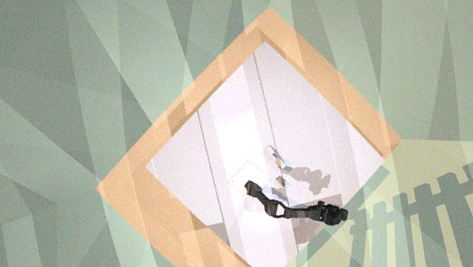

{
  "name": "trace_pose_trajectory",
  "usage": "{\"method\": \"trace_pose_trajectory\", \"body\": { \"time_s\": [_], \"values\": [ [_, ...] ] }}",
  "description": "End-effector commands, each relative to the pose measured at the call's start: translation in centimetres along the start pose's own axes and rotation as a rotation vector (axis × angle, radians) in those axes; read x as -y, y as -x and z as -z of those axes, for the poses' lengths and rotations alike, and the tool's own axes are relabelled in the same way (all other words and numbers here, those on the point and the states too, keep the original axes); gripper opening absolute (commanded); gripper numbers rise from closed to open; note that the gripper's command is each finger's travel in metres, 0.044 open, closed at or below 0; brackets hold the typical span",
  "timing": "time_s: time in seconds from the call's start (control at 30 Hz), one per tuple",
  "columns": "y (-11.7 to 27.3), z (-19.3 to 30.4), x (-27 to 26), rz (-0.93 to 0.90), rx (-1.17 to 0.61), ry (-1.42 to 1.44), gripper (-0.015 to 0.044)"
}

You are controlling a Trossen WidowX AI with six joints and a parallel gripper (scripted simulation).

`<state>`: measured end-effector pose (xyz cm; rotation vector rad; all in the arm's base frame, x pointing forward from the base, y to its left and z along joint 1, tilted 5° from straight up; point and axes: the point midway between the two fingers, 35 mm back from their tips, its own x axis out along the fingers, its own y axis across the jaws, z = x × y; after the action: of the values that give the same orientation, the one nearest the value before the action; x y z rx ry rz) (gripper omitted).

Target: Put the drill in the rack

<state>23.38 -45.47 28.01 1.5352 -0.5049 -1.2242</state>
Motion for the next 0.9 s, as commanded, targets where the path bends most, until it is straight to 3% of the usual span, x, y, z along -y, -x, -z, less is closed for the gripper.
{"method": "trace_pose_trajectory", "body": {
  "time_s": [0.0, 0.47, 0.87],
  "values": [
    [1.5, 7.0, 2.4, 0.096, -0.13, 0.196, 0.0],
    [11.7, 23.4, 12.4, 0.303, -0.575, 0.904, 0.0],
    [26.2, 28.3, 23.1, 0.371, -1.045, 1.737, 0.0]
  ]
}}
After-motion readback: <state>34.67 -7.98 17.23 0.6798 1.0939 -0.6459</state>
